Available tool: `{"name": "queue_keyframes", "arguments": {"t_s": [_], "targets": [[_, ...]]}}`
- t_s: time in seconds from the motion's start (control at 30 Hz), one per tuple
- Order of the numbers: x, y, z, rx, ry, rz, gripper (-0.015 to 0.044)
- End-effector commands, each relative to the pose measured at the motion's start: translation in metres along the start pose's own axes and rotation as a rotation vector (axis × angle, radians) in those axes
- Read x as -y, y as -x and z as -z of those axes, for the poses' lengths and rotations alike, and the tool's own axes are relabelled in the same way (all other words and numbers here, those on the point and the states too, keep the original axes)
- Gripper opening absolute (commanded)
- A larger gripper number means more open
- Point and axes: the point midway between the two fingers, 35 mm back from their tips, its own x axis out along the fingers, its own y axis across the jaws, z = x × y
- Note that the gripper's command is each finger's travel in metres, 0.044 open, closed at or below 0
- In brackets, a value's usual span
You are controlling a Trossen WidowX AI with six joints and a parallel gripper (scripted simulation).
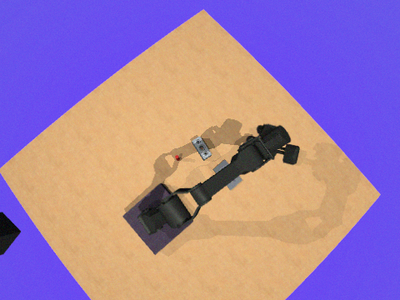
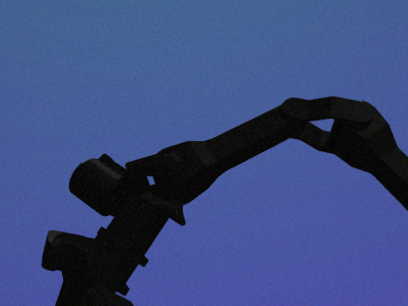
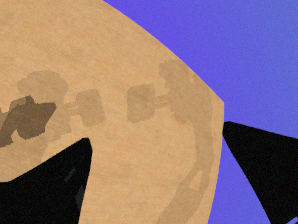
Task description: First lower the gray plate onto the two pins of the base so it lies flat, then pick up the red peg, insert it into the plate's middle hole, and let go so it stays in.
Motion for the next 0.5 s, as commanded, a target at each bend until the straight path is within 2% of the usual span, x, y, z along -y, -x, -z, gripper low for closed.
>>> {"name": "queue_keyframes", "arguments": {"t_s": [0.0, 0.3, 0.47], "targets": [[-0.064, 0.015, -0.009, -0.012, 0.186, -0.189, 0.0440], [-0.203, 0.082, 0.005, -0.051, 0.614, -0.623, 0.0440], [-0.245, 0.119, 0.027, -0.074, 0.790, -0.800, 0.0440]]}}
